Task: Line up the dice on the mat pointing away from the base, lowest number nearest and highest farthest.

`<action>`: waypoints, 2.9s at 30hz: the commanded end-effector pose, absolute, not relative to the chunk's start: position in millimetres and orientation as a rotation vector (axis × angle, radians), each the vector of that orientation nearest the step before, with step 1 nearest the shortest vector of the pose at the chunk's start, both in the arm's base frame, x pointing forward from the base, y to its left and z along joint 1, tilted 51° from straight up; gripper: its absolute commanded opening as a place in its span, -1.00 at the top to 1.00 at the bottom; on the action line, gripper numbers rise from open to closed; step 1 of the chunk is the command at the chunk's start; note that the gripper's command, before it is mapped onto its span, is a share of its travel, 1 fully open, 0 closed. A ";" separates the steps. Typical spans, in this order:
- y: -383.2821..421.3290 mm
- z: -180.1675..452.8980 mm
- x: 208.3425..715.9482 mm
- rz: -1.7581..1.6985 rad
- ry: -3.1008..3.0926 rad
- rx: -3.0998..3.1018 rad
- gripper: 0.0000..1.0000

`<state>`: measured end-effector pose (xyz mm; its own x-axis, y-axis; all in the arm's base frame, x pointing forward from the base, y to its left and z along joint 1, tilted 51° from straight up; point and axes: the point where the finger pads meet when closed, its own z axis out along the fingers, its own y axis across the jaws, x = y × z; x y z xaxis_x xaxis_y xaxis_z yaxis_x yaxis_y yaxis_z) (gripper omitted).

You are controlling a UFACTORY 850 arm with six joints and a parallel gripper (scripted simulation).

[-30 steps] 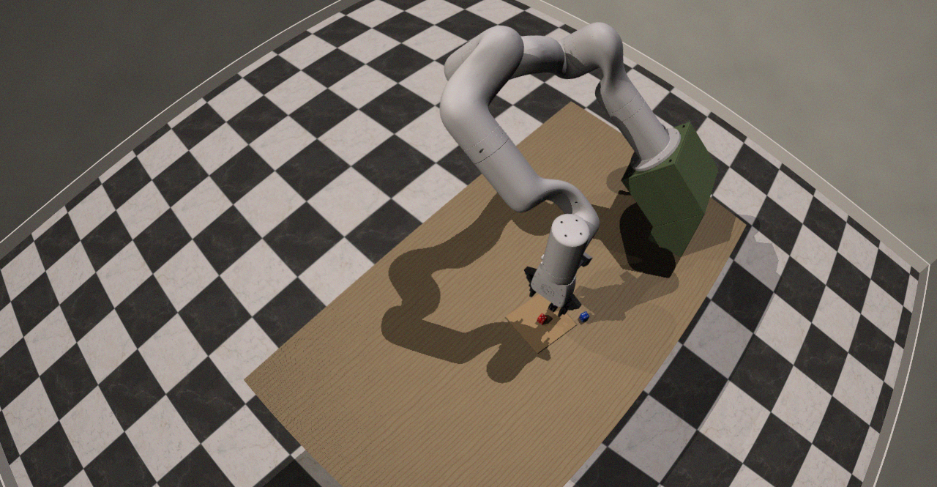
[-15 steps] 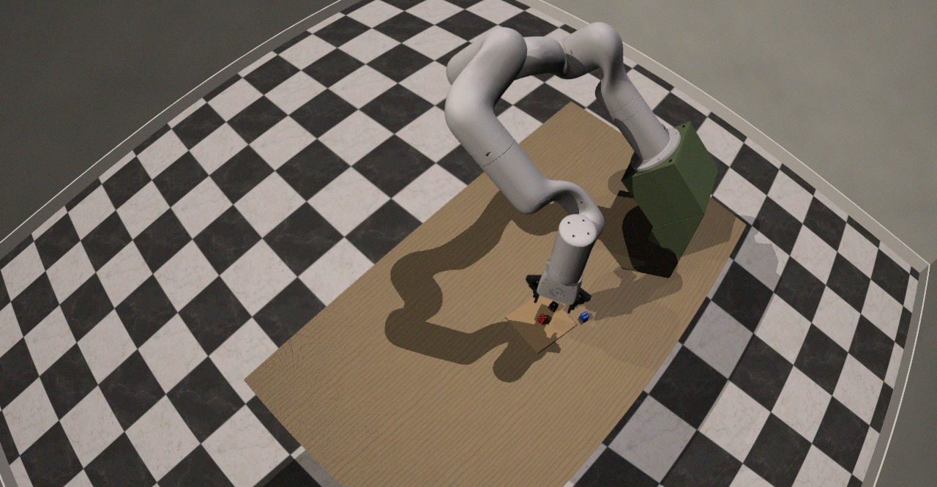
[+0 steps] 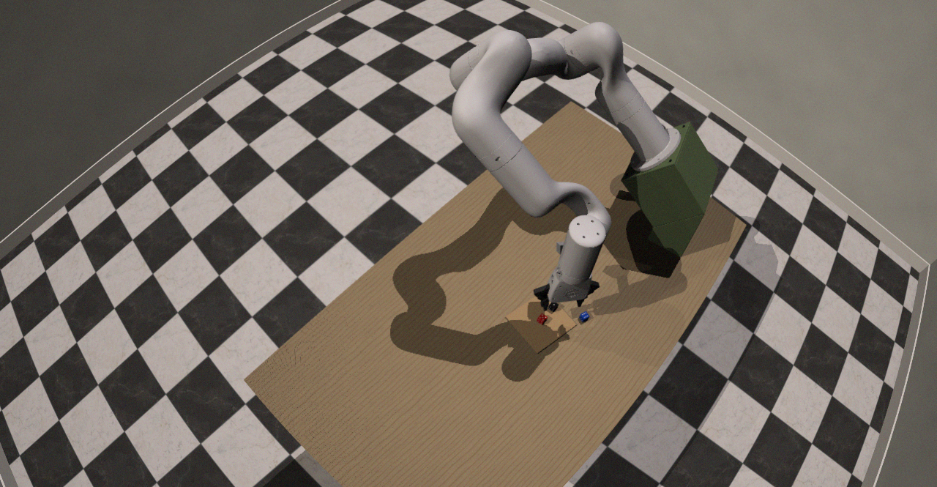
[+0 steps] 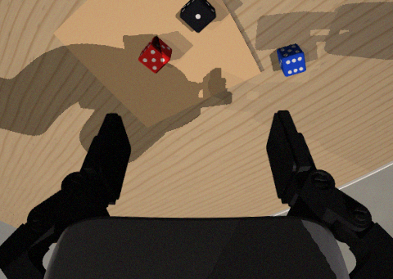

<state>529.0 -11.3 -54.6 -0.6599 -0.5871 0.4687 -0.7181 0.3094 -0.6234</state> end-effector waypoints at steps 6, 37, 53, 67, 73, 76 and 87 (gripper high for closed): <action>-7.0 -64.9 520.9 1.167 -2.101 1.519 -1.00; 2.1 -96.4 492.2 0.757 -1.041 2.127 -1.00; 5.7 -111.7 476.8 0.508 -0.464 2.250 -1.00; 6.4 -115.4 473.0 0.444 -0.323 2.262 0.28; 6.4 -115.4 473.0 0.444 -0.323 2.262 0.28; 6.4 -115.4 473.0 0.444 -0.323 2.262 0.28; 6.4 -115.4 473.0 0.444 -0.323 2.262 0.28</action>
